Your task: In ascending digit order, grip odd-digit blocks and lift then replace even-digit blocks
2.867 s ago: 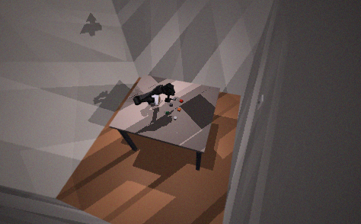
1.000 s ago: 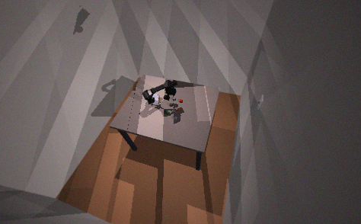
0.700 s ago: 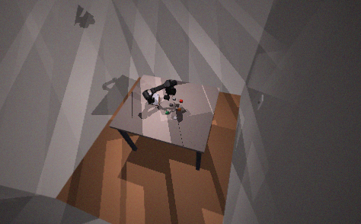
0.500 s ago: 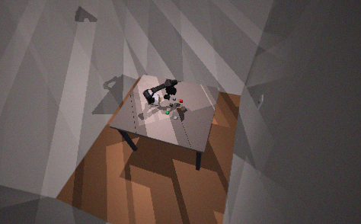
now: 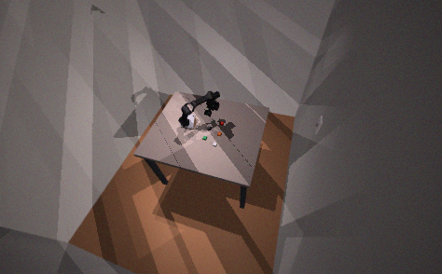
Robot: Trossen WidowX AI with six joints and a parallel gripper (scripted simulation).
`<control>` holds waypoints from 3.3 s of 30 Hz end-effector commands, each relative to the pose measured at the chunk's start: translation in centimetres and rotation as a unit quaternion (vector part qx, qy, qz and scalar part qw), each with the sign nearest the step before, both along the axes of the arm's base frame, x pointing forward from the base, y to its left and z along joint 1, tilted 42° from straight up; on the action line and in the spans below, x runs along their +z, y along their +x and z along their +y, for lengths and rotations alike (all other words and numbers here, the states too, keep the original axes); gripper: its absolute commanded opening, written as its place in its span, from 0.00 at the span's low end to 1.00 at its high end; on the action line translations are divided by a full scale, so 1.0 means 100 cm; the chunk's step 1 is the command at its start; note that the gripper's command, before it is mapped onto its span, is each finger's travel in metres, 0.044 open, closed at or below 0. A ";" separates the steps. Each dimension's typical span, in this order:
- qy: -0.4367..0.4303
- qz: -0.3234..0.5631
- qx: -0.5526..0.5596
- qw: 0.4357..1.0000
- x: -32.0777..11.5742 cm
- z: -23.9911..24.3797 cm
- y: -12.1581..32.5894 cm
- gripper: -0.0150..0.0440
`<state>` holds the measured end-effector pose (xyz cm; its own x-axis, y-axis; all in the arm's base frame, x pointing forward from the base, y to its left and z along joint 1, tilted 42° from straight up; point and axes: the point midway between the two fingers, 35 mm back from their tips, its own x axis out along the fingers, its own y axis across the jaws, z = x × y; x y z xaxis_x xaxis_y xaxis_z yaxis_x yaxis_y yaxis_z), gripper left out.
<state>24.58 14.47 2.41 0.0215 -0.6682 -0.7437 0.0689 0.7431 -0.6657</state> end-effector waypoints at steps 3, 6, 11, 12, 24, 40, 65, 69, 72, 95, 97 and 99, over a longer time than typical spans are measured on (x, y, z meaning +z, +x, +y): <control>0.004 -0.002 -0.002 1.000 -0.002 0.004 0.001 0.93; 0.004 -0.002 -0.002 1.000 -0.002 0.004 0.001 0.93; 0.004 -0.002 -0.002 1.000 -0.002 0.004 0.001 0.93; 0.004 -0.002 -0.002 1.000 -0.002 0.004 0.001 0.93; 0.005 -0.005 -0.001 1.000 0.005 0.002 0.093 0.93; 0.004 -0.005 -0.002 1.000 0.005 0.001 0.100 0.93; 0.000 -0.005 -0.002 1.000 0.105 -0.112 0.102 0.93; 0.000 -0.005 -0.002 1.000 0.105 -0.112 0.102 0.93; 0.000 -0.005 -0.002 1.000 0.105 -0.112 0.102 0.93; -0.002 -0.005 -0.002 1.000 0.183 -0.199 0.099 0.93; -0.002 -0.005 -0.002 1.000 0.183 -0.199 0.099 0.93; -0.002 -0.005 -0.002 1.000 0.183 -0.199 0.099 0.93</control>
<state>34.57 -5.06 20.42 0.0282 -0.6677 -0.7439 0.0891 0.7429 -0.6634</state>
